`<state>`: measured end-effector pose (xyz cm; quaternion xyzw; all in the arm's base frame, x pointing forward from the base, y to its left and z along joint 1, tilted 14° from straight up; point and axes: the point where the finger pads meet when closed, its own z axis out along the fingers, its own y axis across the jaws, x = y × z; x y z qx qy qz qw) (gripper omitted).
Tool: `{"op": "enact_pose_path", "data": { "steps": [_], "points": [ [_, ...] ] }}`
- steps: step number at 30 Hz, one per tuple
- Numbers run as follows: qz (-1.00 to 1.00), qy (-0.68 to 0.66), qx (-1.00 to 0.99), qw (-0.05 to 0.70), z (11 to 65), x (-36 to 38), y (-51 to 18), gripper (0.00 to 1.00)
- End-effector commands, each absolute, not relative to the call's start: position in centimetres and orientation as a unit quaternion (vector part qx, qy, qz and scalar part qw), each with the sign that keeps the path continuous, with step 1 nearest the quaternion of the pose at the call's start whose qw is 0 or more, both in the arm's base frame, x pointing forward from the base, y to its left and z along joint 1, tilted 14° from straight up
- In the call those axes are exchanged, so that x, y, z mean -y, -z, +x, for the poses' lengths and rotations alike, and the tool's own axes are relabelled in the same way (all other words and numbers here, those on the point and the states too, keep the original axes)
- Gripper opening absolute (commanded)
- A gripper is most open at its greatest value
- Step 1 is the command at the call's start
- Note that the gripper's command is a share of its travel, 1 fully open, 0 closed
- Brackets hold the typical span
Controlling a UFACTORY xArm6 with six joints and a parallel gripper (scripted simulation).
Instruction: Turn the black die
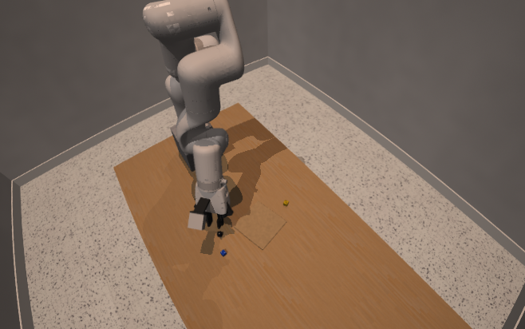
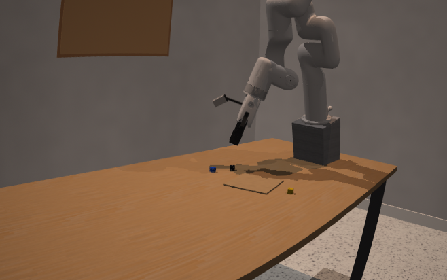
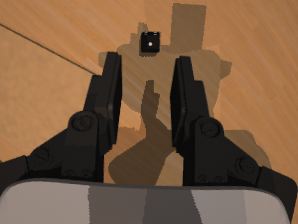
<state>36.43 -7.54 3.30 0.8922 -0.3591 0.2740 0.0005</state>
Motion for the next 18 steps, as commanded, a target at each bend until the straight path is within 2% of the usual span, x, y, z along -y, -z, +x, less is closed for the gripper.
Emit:
{"op": "enact_pose_path", "data": {
  "steps": [1,7,18],
  "points": [
    [0.909,-0.204,0.363,-0.032,37.4,7.6,-4.2,0.31],
    [0.921,-0.138,0.364,-0.036,37.0,9.2,-5.8,0.31],
    [0.925,-0.108,0.360,-0.055,37.2,8.9,-6.7,0.31]
  ]
}}
